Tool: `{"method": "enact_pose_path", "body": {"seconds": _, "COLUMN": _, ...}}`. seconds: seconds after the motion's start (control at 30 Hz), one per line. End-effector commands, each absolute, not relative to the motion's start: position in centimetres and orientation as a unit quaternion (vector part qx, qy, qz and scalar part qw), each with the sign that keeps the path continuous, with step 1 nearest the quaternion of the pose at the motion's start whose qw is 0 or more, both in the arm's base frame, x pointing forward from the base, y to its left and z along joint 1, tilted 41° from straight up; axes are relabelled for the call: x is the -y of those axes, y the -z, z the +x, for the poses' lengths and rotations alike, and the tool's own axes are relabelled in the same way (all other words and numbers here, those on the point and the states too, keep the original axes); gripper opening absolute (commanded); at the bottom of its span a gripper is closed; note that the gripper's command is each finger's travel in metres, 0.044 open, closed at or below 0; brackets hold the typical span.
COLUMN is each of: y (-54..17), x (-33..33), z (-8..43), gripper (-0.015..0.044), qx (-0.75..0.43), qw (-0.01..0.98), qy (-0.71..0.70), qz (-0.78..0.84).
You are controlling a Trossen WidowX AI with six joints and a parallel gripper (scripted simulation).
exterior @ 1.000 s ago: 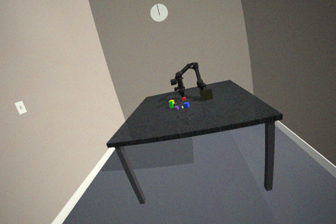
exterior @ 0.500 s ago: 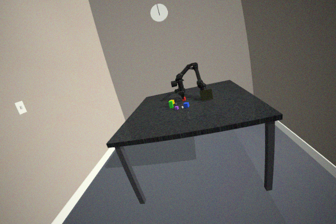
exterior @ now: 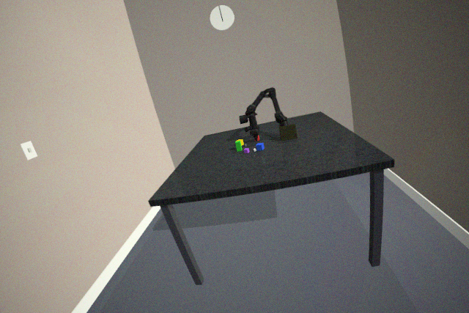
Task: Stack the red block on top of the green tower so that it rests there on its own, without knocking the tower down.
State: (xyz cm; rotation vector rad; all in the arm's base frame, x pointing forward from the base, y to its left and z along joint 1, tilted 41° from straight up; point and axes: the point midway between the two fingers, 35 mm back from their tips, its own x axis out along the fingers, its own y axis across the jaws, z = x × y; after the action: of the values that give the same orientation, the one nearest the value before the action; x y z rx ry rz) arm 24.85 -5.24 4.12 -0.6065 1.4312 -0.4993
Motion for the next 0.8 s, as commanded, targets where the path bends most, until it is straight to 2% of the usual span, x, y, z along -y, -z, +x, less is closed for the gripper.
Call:
{"method": "enact_pose_path", "body": {"seconds": 0.0, "y": -4.02, "x": 5.38, "z": 24.77, "gripper": 0.044, "qx": -0.639, "qw": 0.682, "qy": 0.223, "qz": -0.274}}
{"method": "enact_pose_path", "body": {"seconds": 0.3, "y": -4.05, "x": 5.34, "z": 24.77, "gripper": 0.044, "qx": -0.64, "qw": 0.683, "qy": 0.223, "qz": -0.274}}
{"method": "enact_pose_path", "body": {"seconds": 0.67, "y": -4.05, "x": 5.34, "z": 24.77, "gripper": 0.0151, "qx": -0.64, "qw": 0.683, "qy": 0.223, "qz": -0.274}}
{"method": "enact_pose_path", "body": {"seconds": 0.77, "y": -4.05, "x": 5.34, "z": 24.77, "gripper": 0.0131, "qx": -0.64, "qw": 0.683, "qy": 0.223, "qz": -0.274}}
